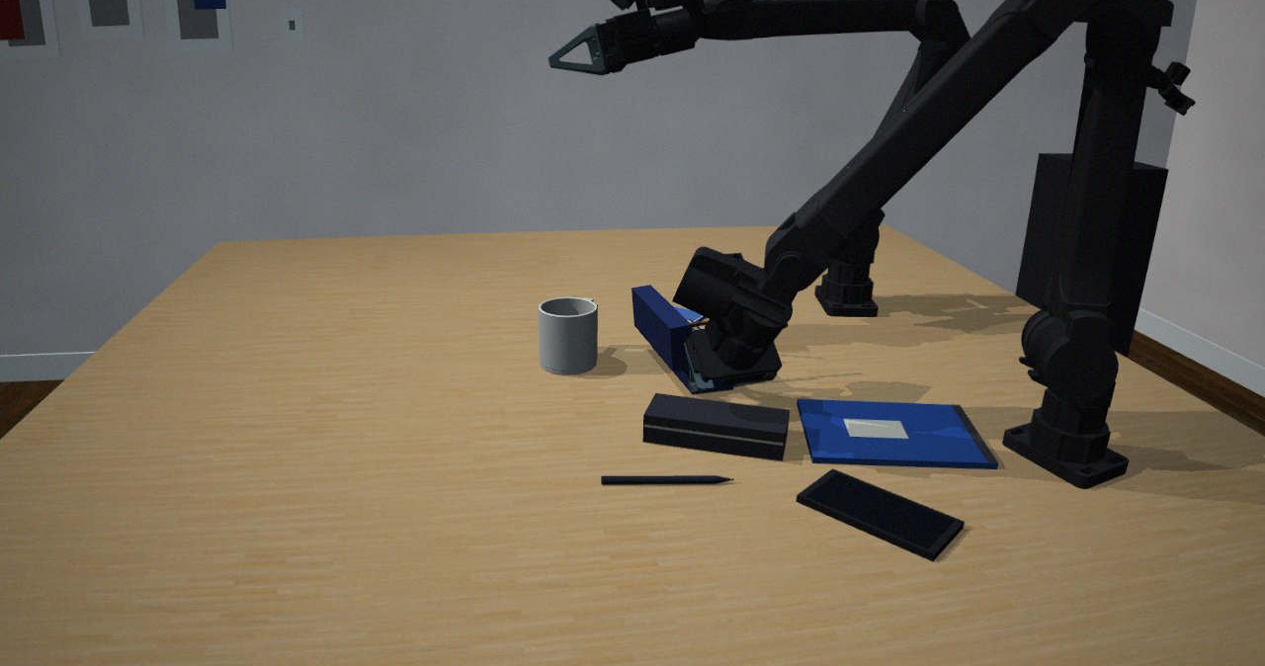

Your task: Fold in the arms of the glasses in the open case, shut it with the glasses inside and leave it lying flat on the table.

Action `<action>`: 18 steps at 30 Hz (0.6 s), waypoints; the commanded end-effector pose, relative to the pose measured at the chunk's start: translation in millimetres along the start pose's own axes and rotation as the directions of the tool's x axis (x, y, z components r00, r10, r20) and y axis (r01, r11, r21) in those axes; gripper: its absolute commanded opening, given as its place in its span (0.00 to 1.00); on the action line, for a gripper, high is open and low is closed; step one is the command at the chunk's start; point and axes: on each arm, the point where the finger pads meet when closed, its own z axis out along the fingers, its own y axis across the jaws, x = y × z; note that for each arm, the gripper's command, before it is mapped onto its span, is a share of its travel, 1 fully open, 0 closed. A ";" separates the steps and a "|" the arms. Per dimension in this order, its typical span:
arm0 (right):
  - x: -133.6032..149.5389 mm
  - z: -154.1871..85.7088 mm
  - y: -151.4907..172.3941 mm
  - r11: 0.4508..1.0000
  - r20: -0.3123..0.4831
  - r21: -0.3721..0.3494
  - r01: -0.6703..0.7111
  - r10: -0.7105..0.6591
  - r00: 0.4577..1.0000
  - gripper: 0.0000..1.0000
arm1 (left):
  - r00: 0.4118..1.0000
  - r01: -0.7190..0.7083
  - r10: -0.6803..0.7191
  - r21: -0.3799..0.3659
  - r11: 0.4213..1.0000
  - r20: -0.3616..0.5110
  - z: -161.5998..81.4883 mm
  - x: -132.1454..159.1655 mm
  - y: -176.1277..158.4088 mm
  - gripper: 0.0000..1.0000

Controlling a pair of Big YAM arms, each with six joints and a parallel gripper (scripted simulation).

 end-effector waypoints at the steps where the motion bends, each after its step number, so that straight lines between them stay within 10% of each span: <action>1: 18.3 -8.1 31.0 0.997 -0.046 -0.026 -0.070 0.069 0.997 0.00 | 0.999 -0.019 0.021 -0.058 0.998 0.034 -7.7 -23.0 33.0 0.57; 5: 0.3 -17.3 54.2 0.995 -0.028 -0.049 -0.090 0.089 0.996 0.00 | 0.999 -0.019 0.021 -0.058 0.998 0.034 -7.7 -23.0 33.0 0.57; 8: 63.2 -21.6 72.0 0.997 -0.136 -0.038 -0.070 0.064 0.989 0.00 | 0.999 -0.019 0.021 -0.058 0.998 0.034 -7.7 -23.0 33.0 0.57; 18: 138.9 -78.4 140.5 0.997 -0.256 -0.059 -0.045 0.029 0.966 0.00 | 0.999 -0.019 0.021 -0.058 0.998 0.034 -7.7 -23.0 33.0 0.57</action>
